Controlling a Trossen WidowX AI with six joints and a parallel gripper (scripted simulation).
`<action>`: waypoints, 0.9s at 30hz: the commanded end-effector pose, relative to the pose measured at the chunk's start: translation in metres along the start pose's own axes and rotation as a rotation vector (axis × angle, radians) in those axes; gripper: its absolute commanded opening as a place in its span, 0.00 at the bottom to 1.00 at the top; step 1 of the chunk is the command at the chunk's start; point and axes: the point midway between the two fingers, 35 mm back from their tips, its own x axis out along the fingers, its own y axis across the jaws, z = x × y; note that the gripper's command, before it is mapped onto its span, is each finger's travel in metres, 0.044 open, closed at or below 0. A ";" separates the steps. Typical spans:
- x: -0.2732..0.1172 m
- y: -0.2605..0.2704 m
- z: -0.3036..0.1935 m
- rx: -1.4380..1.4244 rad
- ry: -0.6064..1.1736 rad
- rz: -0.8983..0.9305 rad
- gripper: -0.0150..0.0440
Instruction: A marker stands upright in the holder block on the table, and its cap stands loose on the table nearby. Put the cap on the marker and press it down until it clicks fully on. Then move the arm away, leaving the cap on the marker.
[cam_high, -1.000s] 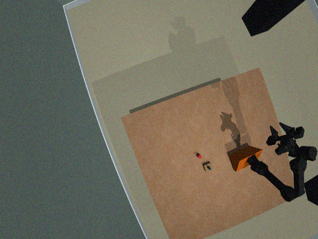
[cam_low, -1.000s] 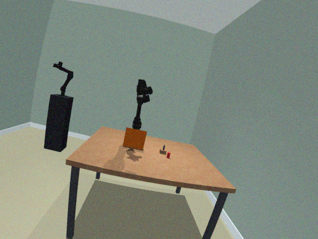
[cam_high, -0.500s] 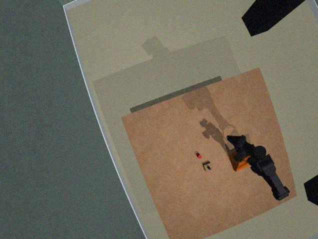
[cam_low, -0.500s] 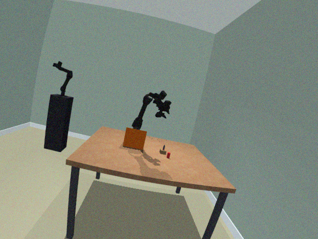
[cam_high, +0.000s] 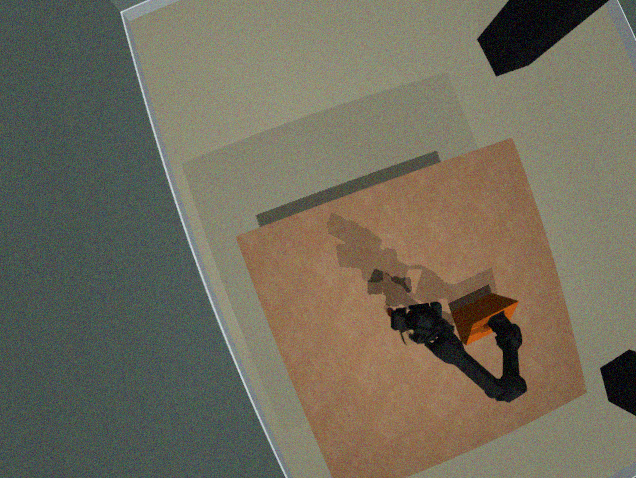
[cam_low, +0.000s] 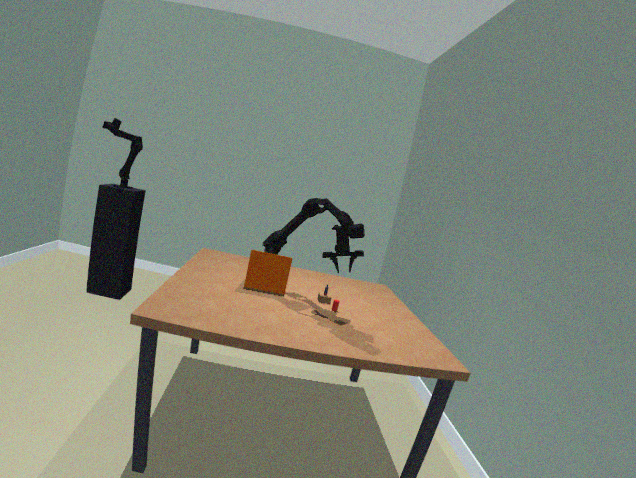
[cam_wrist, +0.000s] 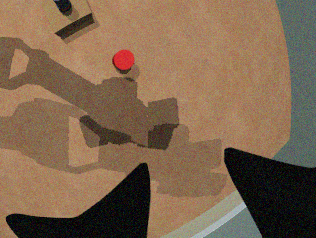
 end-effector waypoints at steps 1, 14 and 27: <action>0.051 0.008 0.051 -0.188 -0.106 0.171 0.67; 0.101 0.029 0.074 -0.291 -0.170 0.271 0.67; 0.129 0.036 0.079 -0.291 -0.172 0.271 0.67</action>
